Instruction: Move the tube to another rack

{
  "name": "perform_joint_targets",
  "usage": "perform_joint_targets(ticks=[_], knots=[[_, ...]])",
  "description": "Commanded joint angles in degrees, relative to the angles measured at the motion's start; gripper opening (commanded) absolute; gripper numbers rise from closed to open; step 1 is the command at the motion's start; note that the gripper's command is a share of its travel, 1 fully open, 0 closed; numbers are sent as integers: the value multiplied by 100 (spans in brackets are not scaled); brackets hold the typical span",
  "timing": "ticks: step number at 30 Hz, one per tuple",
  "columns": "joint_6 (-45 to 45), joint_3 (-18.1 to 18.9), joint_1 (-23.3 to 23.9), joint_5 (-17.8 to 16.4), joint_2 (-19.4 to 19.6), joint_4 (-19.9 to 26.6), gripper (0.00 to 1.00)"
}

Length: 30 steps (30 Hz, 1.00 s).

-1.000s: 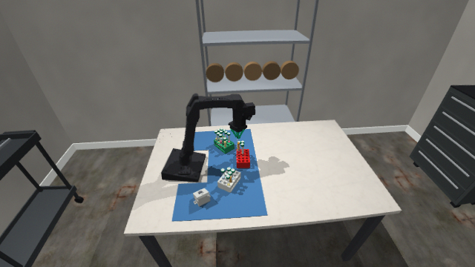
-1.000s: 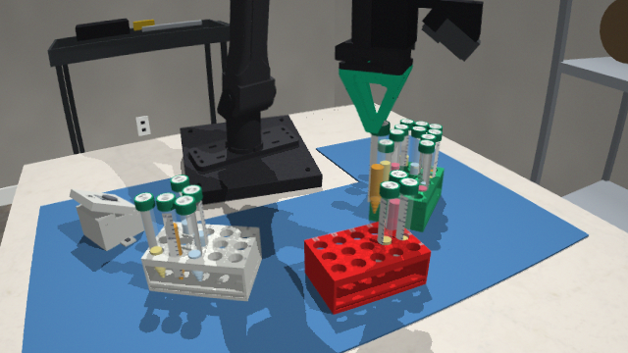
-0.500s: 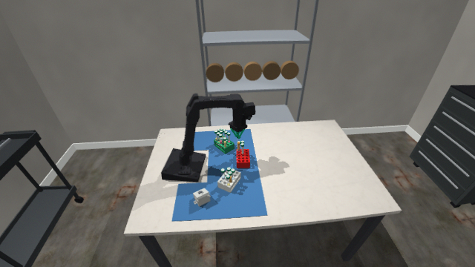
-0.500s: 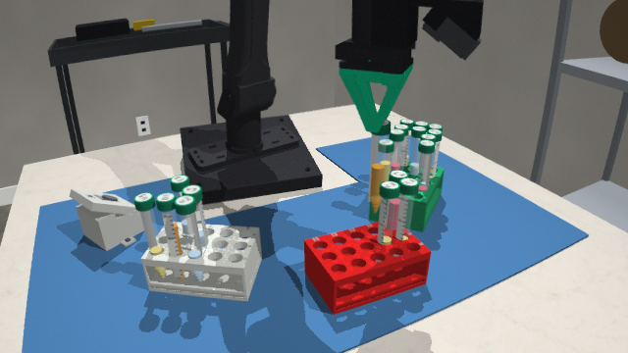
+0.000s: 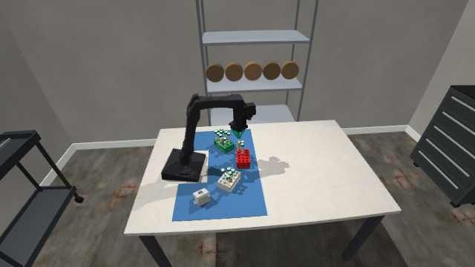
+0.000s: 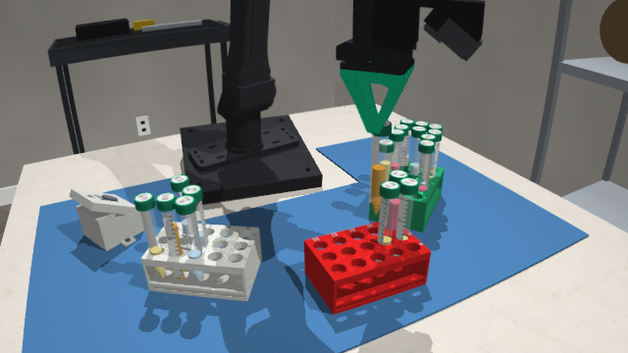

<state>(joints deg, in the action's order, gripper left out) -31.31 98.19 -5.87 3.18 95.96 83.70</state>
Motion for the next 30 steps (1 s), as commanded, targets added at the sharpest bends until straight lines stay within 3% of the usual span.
perform_joint_targets(ticks=[1, 30], knots=[[-3, 38, 1, -6, -38, -16, 0], [-15, -123, 13, -8, -16, -200, 0]])
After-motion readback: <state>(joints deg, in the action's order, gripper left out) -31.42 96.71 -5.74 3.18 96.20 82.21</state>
